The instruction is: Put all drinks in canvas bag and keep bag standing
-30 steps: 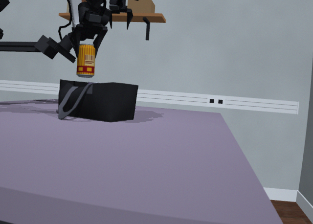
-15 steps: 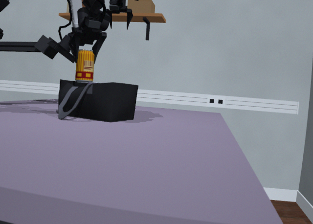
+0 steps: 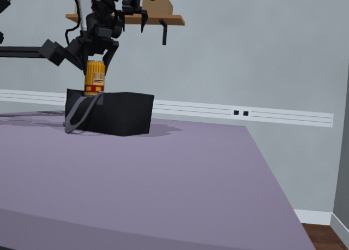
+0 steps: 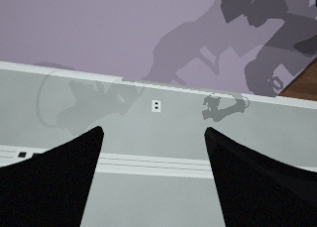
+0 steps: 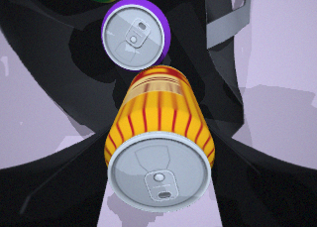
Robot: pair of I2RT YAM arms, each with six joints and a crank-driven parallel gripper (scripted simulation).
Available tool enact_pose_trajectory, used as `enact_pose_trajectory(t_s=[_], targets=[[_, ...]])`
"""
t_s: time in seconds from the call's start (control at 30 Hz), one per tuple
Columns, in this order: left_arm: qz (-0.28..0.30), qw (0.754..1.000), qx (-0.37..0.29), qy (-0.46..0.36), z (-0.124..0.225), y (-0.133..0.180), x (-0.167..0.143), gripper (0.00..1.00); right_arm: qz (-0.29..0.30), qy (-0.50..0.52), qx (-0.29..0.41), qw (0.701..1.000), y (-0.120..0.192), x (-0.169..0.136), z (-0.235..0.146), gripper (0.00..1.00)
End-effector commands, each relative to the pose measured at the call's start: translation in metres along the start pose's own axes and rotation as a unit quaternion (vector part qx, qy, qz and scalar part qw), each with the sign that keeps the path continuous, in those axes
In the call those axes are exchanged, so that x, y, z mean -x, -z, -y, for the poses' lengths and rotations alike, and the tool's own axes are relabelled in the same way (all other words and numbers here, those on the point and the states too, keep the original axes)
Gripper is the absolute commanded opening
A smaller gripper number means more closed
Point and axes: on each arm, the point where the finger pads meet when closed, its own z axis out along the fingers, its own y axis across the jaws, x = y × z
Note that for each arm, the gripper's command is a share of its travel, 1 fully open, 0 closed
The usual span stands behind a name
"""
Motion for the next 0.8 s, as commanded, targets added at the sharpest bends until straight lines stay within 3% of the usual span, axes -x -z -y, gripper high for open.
enact_pose_trajectory(t_s=[0.0,0.1,0.17,0.43,0.5,0.67,0.77], targets=[[0.002,1.000,0.010,-0.005,-0.003,0.007,0.000,0.91,0.006,-0.008,0.013,1.000,-0.001,0.006,-0.008,0.74],[0.002,1.000,0.010,-0.005,-0.003,0.007,0.000,0.91,0.005,-0.028,0.024,0.999,0.002,0.013,-0.019,0.74],[0.002,1.000,0.010,-0.005,-0.003,0.007,0.000,0.91,0.009,0.000,0.005,1.000,-0.013,-0.004,-0.003,0.74],[0.002,1.000,0.010,-0.005,-0.003,0.007,0.000,0.91,0.005,-0.014,0.022,1.000,-0.005,0.000,-0.015,0.74],[-0.001,1.000,0.009,-0.001,-0.002,0.008,-0.001,0.91,0.009,-0.001,0.004,1.000,-0.024,-0.008,-0.003,0.74],[-0.001,1.000,0.009,-0.001,-0.002,0.008,-0.001,0.91,0.004,-0.026,0.031,0.999,-0.011,0.001,-0.022,0.74],[-0.001,1.000,0.009,-0.001,-0.002,0.008,-0.001,0.91,0.009,-0.006,0.008,1.000,-0.030,-0.009,-0.005,0.74]])
